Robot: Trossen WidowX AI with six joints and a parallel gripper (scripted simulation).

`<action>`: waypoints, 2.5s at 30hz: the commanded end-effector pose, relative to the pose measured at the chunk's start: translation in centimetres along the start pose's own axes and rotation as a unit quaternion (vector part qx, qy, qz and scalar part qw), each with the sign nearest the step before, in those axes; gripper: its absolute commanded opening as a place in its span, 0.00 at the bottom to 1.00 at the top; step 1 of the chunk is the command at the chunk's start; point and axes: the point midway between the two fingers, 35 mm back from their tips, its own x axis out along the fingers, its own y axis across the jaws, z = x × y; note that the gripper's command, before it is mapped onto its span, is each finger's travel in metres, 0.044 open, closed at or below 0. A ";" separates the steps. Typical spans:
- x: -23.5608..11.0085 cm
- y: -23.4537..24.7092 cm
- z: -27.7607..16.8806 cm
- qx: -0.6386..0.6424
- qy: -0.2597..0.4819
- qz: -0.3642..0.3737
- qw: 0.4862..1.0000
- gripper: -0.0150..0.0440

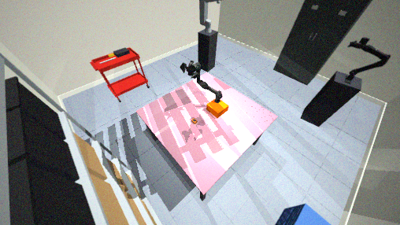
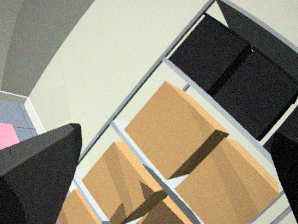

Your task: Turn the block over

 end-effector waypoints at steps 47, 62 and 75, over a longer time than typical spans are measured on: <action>-5.3 16.3 36.3 -0.923 0.336 -0.188 0.006 1.00; 7.1 22.7 33.3 -0.882 0.303 -0.045 -0.358 1.00; 18.9 26.6 20.8 -0.781 0.145 0.132 -0.592 1.00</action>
